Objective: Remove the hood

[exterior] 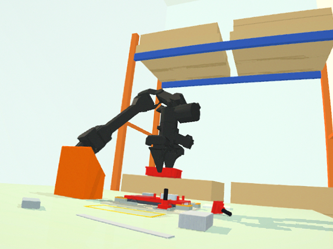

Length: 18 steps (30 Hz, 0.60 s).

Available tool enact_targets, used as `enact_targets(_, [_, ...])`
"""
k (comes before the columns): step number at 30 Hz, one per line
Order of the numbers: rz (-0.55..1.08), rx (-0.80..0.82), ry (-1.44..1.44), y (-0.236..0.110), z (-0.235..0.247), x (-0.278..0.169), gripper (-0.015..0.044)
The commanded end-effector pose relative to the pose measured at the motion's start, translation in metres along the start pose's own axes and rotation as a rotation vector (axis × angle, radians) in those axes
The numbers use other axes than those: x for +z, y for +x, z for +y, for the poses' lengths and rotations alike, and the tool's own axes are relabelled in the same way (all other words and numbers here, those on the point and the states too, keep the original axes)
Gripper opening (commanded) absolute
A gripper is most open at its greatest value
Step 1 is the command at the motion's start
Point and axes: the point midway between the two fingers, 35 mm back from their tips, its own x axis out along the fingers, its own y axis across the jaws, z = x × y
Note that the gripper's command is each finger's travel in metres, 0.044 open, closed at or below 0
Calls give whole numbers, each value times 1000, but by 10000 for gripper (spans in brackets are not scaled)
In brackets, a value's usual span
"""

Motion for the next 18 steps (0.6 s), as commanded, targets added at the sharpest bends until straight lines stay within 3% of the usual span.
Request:
enact_targets(1, [-1, -7, -2, -2, -18, 0, 0])
enact_targets(18, [3, -5, -5, -3, -93, -15, 0])
